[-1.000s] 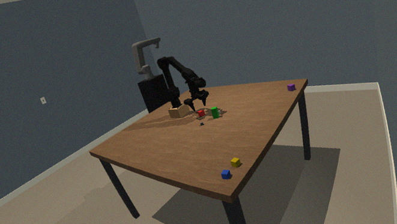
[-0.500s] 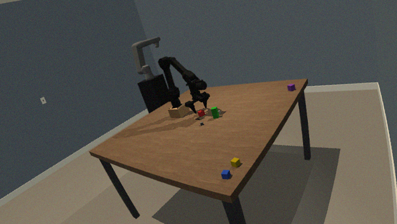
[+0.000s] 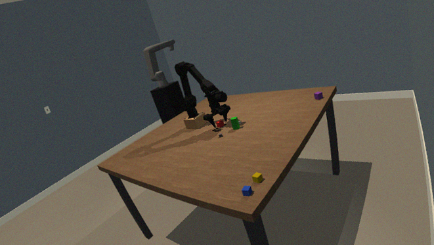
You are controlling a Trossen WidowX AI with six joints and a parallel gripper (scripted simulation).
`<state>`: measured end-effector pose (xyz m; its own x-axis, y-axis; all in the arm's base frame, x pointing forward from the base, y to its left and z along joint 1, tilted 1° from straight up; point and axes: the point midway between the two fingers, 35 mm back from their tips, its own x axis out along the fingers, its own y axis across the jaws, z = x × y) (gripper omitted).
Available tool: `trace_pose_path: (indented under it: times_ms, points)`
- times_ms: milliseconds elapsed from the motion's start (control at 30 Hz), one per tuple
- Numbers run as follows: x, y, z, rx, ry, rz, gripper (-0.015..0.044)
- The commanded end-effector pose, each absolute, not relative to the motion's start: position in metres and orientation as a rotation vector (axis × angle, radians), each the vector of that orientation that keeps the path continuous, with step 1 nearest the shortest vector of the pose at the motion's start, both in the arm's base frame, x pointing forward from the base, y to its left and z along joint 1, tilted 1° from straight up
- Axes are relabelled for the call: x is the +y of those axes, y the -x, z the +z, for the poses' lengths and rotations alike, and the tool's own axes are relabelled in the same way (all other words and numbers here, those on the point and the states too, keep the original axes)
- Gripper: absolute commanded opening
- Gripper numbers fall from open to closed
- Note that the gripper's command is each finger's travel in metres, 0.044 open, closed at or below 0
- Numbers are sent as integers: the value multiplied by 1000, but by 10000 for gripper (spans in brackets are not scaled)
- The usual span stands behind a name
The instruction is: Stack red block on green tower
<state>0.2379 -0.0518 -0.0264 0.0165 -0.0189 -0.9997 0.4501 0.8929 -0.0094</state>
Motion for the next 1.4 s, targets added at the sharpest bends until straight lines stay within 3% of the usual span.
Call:
trace_pose_path:
  times_ms: [0, 533, 933, 1167, 1267, 1367]
  points:
    - [-52, -235, -32, 1529, -348, -377, 440]
    - [-52, -235, -31, 1529, -348, -377, 440]
    - [-52, -235, -31, 1529, -348, -377, 125]
    - [-52, -235, -31, 1529, -348, -377, 78]
    - [-52, -235, -27, 1529, -348, -377, 0]
    - [-52, -236, -16, 1529, -348, -377, 0]
